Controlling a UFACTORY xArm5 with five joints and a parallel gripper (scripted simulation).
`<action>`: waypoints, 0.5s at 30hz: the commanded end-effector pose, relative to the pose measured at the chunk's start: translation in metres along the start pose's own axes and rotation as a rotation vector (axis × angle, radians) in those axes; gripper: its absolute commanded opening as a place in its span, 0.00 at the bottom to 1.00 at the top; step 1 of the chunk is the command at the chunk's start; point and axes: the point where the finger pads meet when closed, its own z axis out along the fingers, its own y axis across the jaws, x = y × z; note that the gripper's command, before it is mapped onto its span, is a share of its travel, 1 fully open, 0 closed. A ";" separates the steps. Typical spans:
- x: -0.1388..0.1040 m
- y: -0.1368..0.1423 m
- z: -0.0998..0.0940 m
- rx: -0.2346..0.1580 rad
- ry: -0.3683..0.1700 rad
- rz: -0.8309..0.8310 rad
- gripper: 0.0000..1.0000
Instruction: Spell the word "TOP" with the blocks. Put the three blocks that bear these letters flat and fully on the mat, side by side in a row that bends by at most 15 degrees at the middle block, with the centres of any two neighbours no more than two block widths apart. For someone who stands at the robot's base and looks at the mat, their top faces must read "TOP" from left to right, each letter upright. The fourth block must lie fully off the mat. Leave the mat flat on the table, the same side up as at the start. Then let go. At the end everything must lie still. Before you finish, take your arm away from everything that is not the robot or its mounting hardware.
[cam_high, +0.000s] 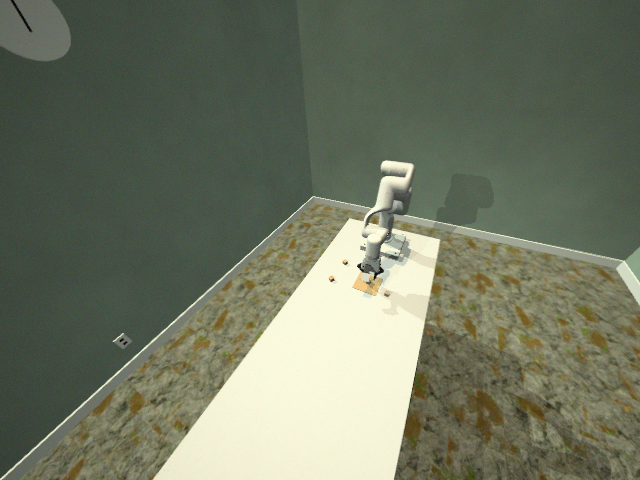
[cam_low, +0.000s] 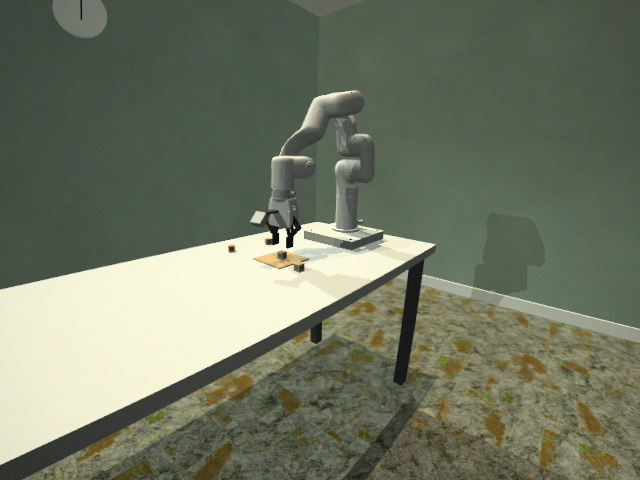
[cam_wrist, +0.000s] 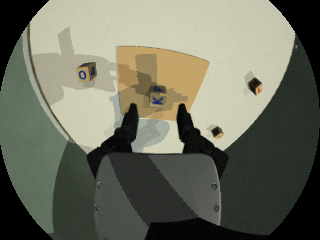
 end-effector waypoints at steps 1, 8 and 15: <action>0.002 0.000 0.003 0.000 0.004 0.000 0.63; 0.002 0.000 0.008 0.000 0.004 0.000 0.63; 0.002 0.000 0.009 0.000 0.004 0.000 0.63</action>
